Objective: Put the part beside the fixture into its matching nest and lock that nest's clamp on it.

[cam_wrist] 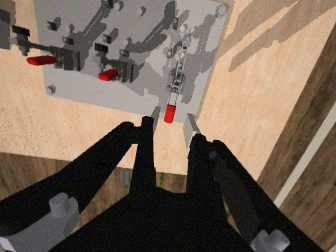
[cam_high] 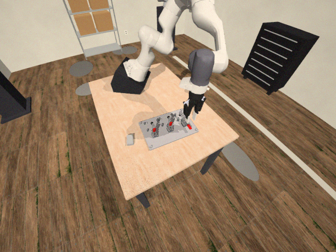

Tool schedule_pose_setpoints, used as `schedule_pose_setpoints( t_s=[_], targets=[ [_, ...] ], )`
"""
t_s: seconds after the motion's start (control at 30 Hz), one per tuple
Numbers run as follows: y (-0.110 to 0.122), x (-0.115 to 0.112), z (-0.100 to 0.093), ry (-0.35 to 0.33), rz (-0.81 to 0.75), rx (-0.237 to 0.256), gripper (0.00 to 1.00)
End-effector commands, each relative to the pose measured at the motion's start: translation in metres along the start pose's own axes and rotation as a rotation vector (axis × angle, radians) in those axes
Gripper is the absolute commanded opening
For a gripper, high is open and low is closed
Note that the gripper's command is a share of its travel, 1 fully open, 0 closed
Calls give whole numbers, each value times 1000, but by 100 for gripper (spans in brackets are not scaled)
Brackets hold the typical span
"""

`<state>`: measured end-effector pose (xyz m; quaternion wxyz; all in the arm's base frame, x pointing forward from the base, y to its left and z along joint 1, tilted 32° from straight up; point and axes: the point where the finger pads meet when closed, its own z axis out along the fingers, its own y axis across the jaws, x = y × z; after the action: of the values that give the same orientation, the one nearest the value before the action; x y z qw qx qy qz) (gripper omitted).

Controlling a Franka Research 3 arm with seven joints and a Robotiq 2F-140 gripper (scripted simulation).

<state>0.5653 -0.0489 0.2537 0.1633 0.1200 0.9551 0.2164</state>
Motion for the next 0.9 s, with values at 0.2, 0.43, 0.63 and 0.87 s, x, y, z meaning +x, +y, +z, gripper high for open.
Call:
schedule_pose_setpoints(
  t_s=[0.2, 0.43, 0.63, 0.87],
  targets=[
    [-2, -8, 22, -24, -5, 8, 28],
    [-2, -8, 31, -24, -5, 8, 28],
    [-2, -8, 31, -24, -5, 8, 28],
    [-2, -8, 31, -24, -5, 8, 28]
  ],
)
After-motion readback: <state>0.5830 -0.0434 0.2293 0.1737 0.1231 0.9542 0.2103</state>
